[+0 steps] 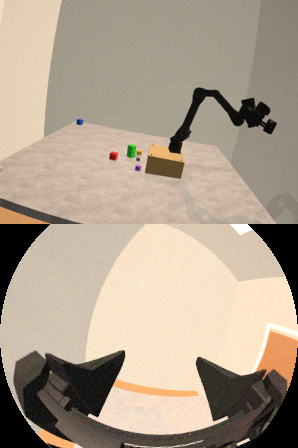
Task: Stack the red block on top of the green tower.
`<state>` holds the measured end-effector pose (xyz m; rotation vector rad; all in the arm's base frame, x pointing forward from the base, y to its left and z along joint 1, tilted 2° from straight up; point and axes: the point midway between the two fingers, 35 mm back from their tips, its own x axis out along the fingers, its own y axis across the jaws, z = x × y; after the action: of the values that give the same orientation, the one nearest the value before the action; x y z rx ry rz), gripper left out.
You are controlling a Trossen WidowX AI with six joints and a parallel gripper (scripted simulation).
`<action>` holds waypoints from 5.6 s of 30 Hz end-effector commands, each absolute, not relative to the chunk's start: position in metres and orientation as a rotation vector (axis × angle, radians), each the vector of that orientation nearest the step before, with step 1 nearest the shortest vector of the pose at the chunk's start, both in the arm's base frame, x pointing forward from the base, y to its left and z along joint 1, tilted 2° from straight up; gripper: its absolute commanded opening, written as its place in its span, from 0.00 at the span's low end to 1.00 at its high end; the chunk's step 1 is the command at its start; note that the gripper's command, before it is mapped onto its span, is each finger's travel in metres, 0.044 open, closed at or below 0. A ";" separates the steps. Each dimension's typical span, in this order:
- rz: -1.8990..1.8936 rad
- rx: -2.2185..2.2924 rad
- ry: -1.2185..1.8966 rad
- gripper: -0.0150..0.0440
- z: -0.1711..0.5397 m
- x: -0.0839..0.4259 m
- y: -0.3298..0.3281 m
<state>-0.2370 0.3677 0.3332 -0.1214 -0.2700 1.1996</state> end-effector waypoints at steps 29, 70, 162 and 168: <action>0.899 -0.472 -0.105 1.00 0.244 0.039 0.494; 0.378 -0.528 0.737 1.00 0.103 0.378 0.269; -0.235 0.271 1.558 1.00 -0.062 0.349 -0.020; -0.235 0.266 1.557 0.96 -0.062 0.349 -0.019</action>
<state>0.3497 -0.0202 -0.0617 0.2650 1.5570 -0.2349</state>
